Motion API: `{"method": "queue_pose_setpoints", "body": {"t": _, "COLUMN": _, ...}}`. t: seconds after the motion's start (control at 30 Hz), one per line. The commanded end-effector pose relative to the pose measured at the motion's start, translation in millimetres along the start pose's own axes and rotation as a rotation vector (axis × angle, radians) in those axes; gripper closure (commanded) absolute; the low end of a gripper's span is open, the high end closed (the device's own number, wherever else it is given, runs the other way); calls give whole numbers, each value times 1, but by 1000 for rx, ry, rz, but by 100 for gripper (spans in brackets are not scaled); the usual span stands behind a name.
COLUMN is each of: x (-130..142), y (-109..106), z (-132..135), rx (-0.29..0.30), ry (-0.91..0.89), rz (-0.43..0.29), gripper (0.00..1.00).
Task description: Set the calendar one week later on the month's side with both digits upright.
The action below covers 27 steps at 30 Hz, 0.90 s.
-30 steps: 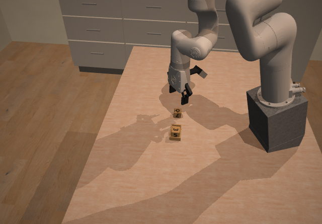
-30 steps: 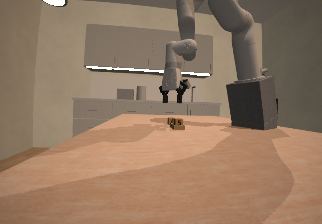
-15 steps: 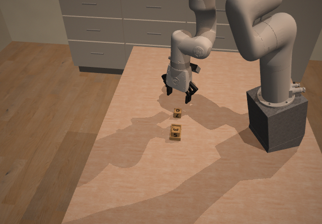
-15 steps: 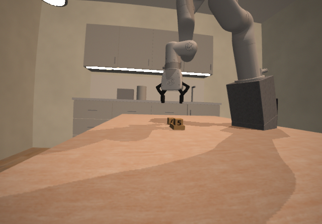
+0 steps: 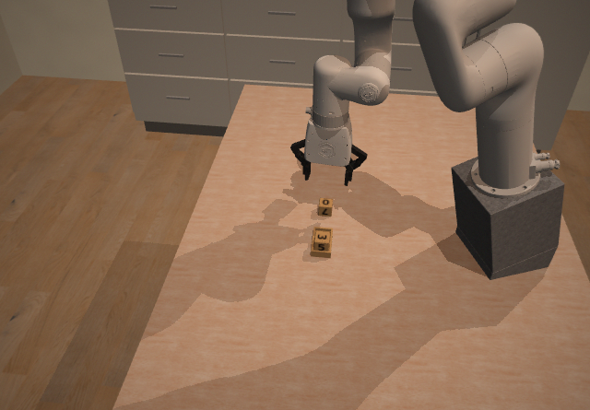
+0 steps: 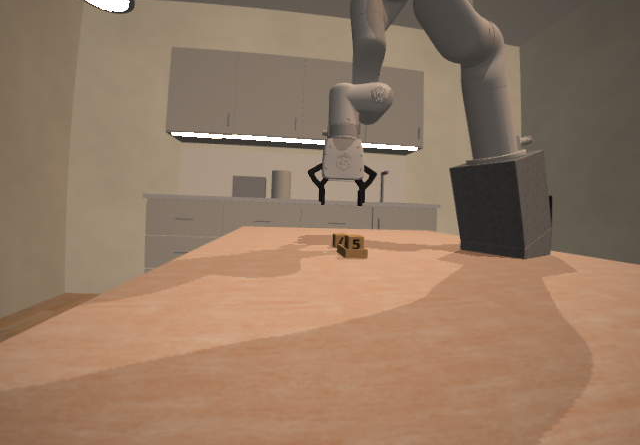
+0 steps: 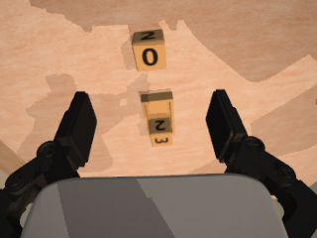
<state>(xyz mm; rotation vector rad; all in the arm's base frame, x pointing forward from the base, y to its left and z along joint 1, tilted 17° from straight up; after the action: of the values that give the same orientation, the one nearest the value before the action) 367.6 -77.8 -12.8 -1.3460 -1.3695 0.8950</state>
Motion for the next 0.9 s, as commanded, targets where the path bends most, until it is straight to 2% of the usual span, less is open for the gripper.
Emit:
{"method": "queue_pose_setpoints", "body": {"t": 0.0, "x": -1, "y": 0, "z": -1, "rx": -3, "ry": -71, "rz": -3, "gripper": 0}}
{"method": "queue_pose_setpoints", "body": {"t": 0.37, "x": -1, "y": 0, "z": -1, "rx": -3, "ry": -116, "rz": -2, "gripper": 0}}
{"method": "queue_pose_setpoints", "body": {"t": 0.4, "x": -1, "y": 0, "z": -1, "rx": -3, "ry": -116, "rz": -2, "gripper": 51}}
{"method": "queue_pose_setpoints", "body": {"t": 0.87, "x": -1, "y": 0, "z": -1, "rx": -3, "ry": -116, "rz": -2, "gripper": 51}}
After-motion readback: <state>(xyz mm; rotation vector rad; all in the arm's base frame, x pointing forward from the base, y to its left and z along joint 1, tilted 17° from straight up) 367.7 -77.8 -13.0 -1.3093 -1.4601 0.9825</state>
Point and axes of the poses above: the point where the finger pads meet when closed, its own y axis out along the fingers, its own z axis across the jaws, x = y × z, the point moved 1 cm from there along -y, back along the fingers, and after that the axes turned 2 degrees about y, right-handed, at the moved point
